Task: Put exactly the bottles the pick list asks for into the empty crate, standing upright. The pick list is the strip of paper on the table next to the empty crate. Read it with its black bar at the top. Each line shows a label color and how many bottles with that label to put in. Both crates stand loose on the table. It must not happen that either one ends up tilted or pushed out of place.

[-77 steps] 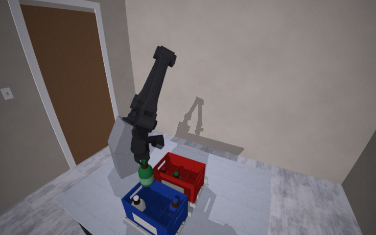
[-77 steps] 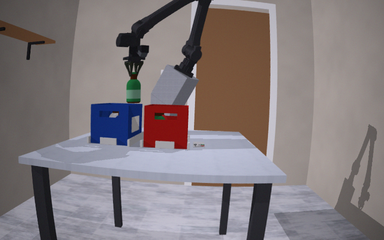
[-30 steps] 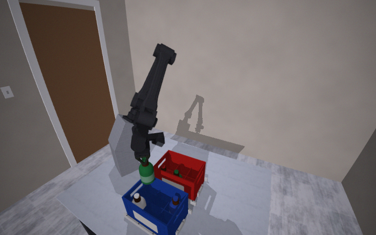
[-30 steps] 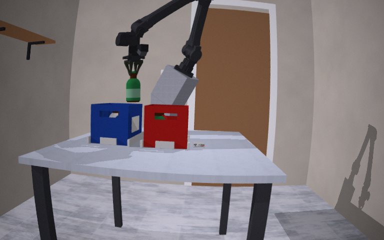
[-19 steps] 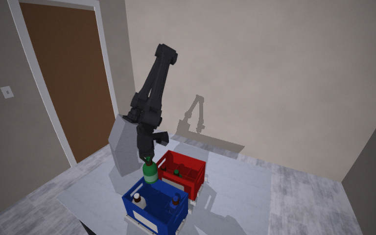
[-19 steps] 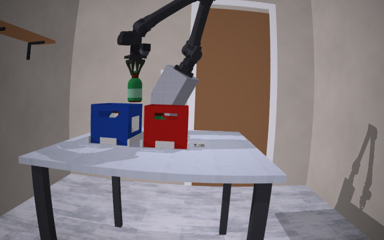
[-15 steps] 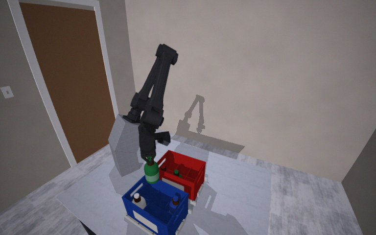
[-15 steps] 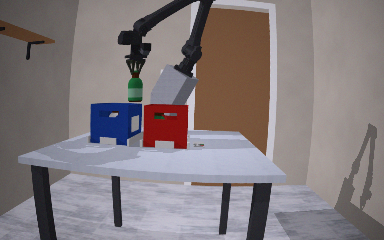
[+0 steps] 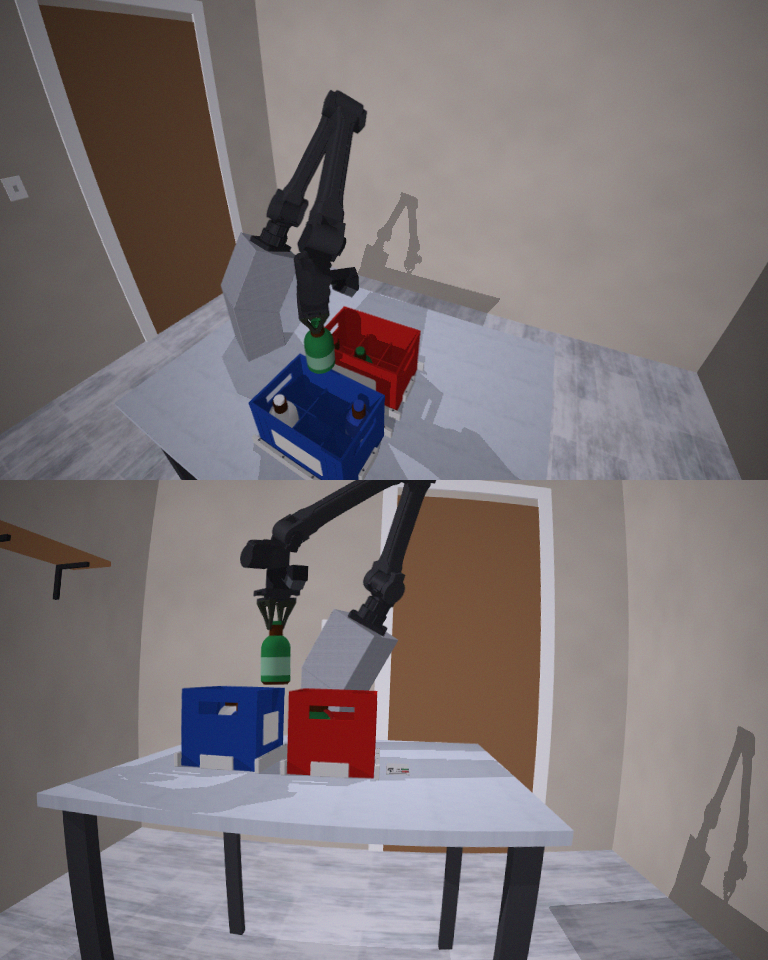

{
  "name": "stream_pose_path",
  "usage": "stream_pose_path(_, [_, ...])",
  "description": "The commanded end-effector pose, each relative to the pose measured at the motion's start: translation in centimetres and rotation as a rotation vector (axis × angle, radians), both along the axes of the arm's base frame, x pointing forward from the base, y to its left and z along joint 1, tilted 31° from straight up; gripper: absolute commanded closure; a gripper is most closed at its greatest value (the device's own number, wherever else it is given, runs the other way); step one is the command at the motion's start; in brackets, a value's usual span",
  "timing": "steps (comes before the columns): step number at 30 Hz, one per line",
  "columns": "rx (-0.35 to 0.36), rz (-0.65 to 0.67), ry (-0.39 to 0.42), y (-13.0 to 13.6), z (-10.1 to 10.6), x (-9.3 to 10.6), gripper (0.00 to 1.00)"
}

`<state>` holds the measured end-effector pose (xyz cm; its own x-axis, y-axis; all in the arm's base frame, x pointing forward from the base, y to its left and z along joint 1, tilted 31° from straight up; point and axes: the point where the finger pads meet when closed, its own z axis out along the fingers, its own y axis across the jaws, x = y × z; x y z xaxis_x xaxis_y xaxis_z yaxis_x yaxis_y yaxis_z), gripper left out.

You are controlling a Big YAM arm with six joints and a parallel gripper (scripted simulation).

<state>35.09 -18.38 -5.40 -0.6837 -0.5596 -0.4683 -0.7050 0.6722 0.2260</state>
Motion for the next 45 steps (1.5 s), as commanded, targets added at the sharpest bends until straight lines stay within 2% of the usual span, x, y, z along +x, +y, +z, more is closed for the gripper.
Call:
stream_pose_path(1, [-0.057,-0.01,-0.061,-1.6,3.7,3.5,1.0])
stream_pose_path(9, [-0.056,-0.01,-0.062,-0.8,4.3,4.3,1.0])
stream_pose_path(10, [-0.057,-0.035,-0.061,-1.7,4.4,4.0,1.0])
stream_pose_path(12, [-0.056,-0.01,-0.062,-0.5,4.6,4.8,1.0])
stream_pose_path(22, [-0.053,-0.01,-0.064,0.7,5.6,6.2,1.0])
stream_pose_path(26, [-0.054,-0.01,-0.064,1.0,5.8,6.4,1.0])
stream_pose_path(27, [-0.054,-0.039,-0.063,-0.1,5.9,6.0,1.0])
stream_pose_path(29, [-0.054,-0.01,-0.064,1.3,6.1,6.8,1.0])
stream_pose_path(41, [-0.052,-0.01,-0.066,2.8,7.3,8.5,1.0])
stream_pose_path(43, [-0.052,-0.01,-0.066,2.8,7.3,8.5,1.0])
stream_pose_path(44, [-0.052,-0.043,-0.065,1.4,7.4,8.1,1.0])
stream_pose_path(45, [-0.052,-0.026,-0.066,2.3,7.5,8.5,1.0])
